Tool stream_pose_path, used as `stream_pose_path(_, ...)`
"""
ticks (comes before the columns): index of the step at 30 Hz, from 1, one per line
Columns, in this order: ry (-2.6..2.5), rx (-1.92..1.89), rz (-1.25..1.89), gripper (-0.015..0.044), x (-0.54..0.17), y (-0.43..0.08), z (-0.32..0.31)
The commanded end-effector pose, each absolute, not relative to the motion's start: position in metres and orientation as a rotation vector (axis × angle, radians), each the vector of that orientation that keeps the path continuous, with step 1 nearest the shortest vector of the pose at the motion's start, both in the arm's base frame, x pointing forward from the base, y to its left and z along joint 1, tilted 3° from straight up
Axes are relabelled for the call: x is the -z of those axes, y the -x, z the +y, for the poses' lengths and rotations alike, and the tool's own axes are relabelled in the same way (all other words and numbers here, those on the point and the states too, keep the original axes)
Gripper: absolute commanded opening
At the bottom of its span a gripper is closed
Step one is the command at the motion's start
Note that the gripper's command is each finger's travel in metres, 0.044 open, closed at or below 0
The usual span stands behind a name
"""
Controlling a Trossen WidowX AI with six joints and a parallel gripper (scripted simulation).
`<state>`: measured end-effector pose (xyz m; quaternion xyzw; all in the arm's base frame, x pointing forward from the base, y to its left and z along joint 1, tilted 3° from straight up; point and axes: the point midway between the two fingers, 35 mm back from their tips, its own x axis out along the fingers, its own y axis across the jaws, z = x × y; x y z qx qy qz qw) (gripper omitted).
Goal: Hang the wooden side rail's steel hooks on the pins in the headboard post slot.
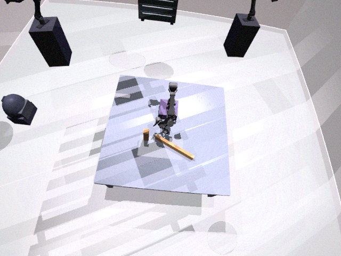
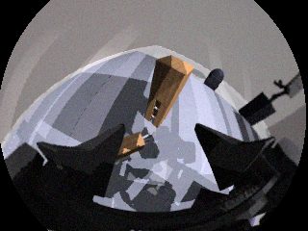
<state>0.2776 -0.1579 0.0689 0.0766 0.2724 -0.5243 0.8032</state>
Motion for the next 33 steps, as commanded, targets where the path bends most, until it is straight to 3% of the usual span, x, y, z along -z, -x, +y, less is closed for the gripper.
stream_pose_path(1,0.037,0.927,0.857,0.0440,-0.066,-0.306,-0.154)
stream_pose_path(10,0.483,0.235,1.356,0.0440,-0.065,-0.347,-0.134)
stream_pose_path(19,0.772,-0.610,1.454,0.0440,-0.082,-0.362,-0.106)
stream_pose_path(33,0.787,-0.673,1.443,0.0440,-0.084,-0.362,-0.104)
